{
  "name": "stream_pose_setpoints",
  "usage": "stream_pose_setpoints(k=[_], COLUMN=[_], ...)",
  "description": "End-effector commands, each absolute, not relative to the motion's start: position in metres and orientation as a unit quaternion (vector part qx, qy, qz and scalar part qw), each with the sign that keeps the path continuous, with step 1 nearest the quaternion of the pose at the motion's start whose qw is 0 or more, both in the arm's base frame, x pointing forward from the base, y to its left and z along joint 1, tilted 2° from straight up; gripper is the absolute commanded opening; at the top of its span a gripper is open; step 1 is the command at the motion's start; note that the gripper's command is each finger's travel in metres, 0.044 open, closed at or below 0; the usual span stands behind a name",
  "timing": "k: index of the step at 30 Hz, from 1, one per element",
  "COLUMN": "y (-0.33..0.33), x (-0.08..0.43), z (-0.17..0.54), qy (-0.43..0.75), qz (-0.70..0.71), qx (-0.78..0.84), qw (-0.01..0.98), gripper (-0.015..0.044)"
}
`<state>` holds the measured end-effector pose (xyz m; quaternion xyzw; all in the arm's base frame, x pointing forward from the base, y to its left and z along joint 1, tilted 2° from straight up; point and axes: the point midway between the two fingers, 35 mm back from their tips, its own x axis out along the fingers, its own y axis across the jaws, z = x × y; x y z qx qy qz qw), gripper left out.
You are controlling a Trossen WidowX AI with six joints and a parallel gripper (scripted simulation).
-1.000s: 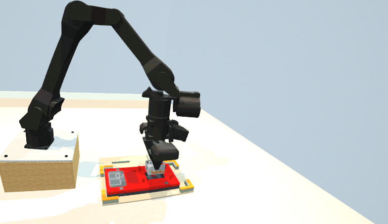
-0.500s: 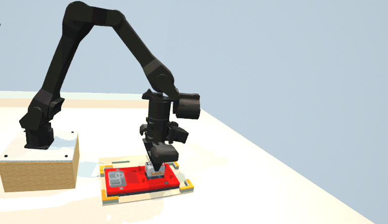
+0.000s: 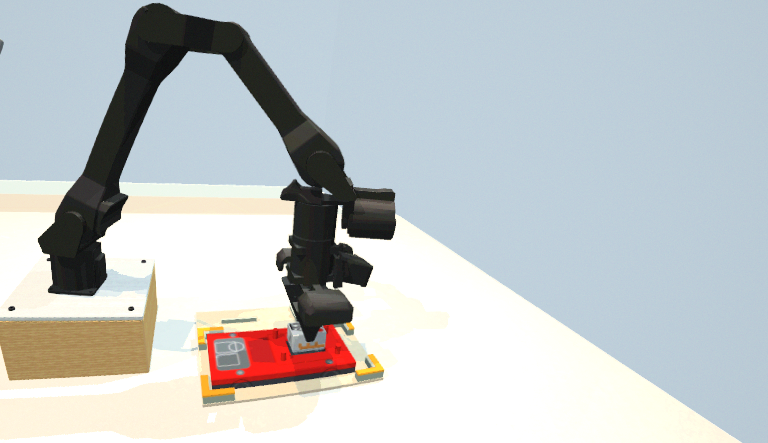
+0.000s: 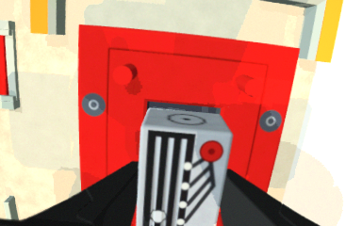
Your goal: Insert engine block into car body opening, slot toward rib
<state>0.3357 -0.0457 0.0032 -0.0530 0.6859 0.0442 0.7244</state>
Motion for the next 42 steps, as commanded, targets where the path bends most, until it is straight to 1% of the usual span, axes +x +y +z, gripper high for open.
stream_pose_setpoints(k=[1, 18, 28, 29, 36, 39, 42], y=[-0.046, -0.046, -0.046, -0.046, -0.046, -0.045, -0.045], x=[0.336, 0.336, 0.336, 0.336, 0.336, 0.335, 0.335], z=[0.001, -0.004, -0.003, -0.003, -0.003, 0.012, 0.012], qy=[0.686, 0.686, 0.686, 0.686, 0.686, 0.686, 0.686], qz=[0.043, 0.044, 0.045, 0.045, 0.045, 0.044, 0.044], qx=[-0.054, -0.056, -0.053, -0.053, -0.053, -0.056, -0.056], qw=[0.724, 0.724, 0.724, 0.724, 0.724, 0.724, 0.724], gripper=[0.0159, 0.0159, 0.0422, 0.0440, 0.0440, 0.0440, 0.0440])
